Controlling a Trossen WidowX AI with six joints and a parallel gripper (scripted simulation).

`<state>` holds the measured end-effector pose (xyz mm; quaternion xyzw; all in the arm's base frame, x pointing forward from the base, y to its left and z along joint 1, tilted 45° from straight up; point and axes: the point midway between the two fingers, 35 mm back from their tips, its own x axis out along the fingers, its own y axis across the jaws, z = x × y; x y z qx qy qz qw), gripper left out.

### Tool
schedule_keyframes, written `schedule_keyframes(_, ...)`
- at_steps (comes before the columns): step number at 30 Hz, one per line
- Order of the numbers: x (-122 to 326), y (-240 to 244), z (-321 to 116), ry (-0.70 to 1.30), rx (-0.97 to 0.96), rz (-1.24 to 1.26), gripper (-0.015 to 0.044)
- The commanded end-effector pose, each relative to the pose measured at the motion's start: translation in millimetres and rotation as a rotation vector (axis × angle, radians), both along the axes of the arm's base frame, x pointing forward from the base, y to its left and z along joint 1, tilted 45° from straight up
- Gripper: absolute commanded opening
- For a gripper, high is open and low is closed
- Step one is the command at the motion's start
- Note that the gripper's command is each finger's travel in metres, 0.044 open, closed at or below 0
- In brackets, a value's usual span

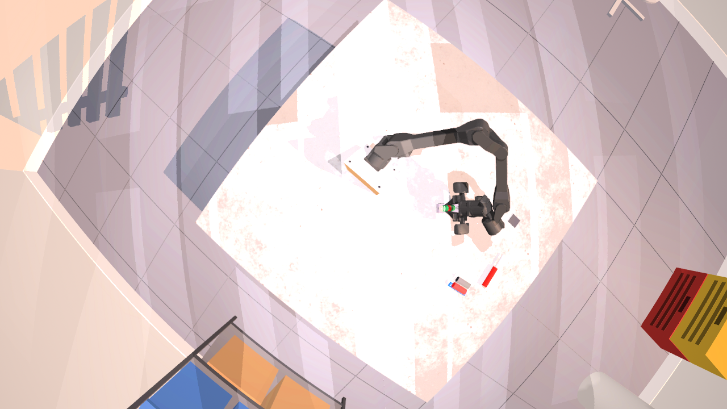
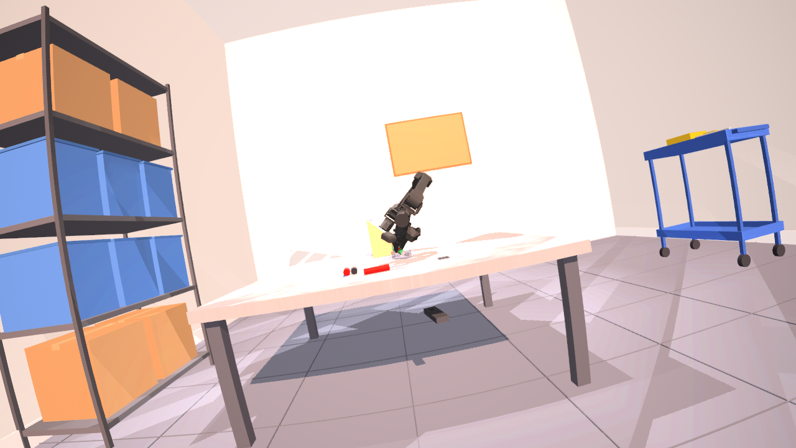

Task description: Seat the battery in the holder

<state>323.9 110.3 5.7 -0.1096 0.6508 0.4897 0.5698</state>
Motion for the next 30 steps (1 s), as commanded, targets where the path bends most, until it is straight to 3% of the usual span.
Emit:
schedule_keyframes(1,0.9,2.3,-2.1,0.022,-0.028,0.015,0.0082)
schedule_keyframes(30,12.9,13.4,4.0,0.029,-0.038,0.025,0.0082)
